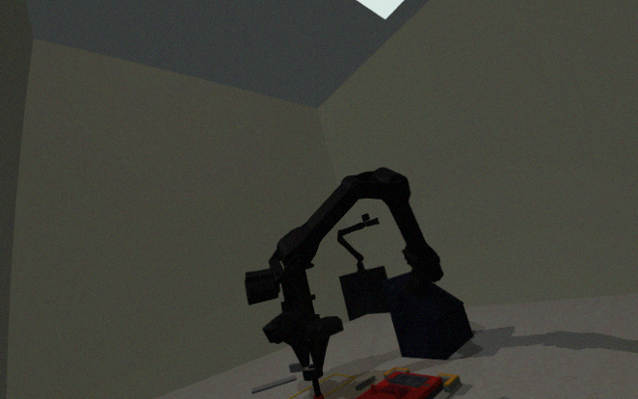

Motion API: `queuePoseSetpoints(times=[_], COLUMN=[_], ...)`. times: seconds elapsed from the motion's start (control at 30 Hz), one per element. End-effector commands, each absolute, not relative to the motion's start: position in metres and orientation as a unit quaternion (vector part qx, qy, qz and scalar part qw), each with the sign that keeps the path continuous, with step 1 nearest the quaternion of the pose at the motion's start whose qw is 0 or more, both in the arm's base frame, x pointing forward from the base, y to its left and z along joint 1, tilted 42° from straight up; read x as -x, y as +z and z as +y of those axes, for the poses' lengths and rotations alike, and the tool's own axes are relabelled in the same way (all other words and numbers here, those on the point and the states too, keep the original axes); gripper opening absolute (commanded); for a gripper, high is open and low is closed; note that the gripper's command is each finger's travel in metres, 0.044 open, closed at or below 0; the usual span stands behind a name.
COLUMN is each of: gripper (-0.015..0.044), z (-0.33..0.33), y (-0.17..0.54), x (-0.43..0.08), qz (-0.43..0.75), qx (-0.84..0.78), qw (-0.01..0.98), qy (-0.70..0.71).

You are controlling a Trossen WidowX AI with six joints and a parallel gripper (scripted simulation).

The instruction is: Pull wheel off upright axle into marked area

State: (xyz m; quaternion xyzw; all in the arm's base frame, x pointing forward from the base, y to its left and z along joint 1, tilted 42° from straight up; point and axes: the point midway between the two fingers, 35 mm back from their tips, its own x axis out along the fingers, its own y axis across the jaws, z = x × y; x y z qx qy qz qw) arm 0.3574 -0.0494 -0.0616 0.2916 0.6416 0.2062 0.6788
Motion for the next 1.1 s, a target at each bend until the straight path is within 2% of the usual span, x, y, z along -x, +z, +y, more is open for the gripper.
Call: queuePoseSetpoints(times=[0.0, 1.07], gripper=[0.0000, 0.0000], z=[-0.0512, -0.0582], y=[-0.0601, -0.0522], x=[-0.3571, -0.3559], qz=[0.642, 0.641], qx=[-0.290, -0.291], qw=[0.679, 0.680], qy=[0.206, 0.206])
